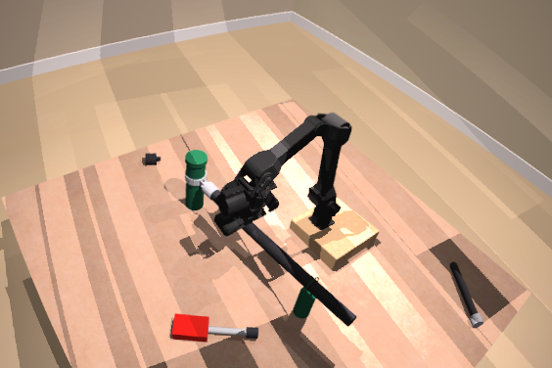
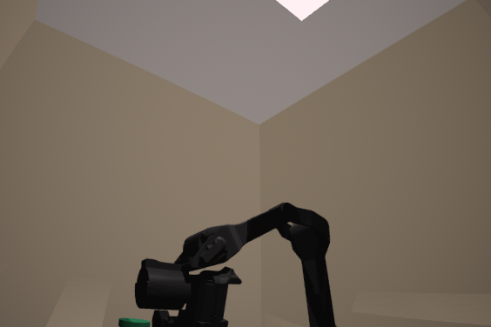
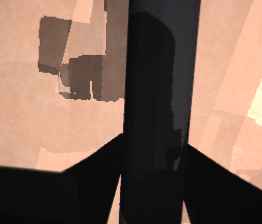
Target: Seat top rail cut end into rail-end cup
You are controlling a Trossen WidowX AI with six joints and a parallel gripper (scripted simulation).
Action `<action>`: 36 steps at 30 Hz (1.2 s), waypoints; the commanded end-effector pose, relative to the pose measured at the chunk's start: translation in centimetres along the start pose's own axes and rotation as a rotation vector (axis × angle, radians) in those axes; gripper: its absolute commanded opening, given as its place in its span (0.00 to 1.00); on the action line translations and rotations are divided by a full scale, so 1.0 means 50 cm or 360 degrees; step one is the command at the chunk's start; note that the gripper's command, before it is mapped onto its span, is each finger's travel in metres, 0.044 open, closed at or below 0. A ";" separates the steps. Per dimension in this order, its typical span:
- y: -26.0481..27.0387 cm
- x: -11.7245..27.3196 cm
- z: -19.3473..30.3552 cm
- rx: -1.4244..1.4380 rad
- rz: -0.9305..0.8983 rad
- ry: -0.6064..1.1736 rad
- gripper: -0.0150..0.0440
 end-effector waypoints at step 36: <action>-0.002 -0.001 -0.031 0.0000 -0.0001 -0.0011 0.25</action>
Point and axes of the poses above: the point midway between the two fingers, 35 mm back from their tips, its own x axis back along the fingers, its own y axis across the jaws, z = x × y, the point moved 10 cm from there along x, back along the fingers, and after that the axes turned 14 degrees about x, right-handed, at the moved point
